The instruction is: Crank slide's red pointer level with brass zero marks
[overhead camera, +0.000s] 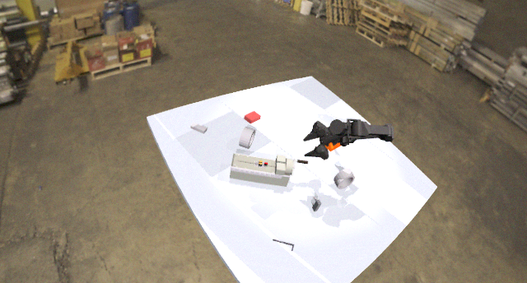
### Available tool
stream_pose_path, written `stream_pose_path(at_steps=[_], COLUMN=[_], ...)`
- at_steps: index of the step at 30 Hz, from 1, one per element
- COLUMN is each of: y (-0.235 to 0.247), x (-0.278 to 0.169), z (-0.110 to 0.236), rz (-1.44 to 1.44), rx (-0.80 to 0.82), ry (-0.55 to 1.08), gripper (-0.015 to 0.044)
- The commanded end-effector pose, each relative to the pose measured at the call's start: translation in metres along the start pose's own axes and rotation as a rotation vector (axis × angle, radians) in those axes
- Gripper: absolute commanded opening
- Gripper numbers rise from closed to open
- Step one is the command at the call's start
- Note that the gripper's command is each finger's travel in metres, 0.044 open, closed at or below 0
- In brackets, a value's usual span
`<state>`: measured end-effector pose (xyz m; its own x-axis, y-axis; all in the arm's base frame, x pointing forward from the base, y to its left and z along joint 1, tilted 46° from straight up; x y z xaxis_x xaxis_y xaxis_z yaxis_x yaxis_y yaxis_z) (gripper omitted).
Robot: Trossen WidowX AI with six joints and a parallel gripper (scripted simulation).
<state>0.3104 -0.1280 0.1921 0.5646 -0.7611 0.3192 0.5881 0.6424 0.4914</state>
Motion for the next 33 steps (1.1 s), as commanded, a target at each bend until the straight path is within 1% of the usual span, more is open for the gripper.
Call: stream_pose_path(at_steps=[1, 11, 33], y=[-0.001, 0.007, 0.014], x=[-0.005, -0.033, -0.055], z=[-0.003, -0.031, -0.055], rz=[-0.013, -0.013, -0.013], rx=[-0.010, -0.008, -0.008], ry=[0.007, 0.007, 0.008], gripper=[0.0440, 0.0440, 0.0440])
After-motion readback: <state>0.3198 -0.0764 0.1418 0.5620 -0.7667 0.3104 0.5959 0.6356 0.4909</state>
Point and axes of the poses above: the point midway between the two fingers, 35 mm back from their tips, its own z axis back along the fingers, its own y axis across the jaws, x = y × z, the point moved 2 cm from there along z, back along the fingers, and after that the axes turned 15 degrees about z, right-handed, at the moved point
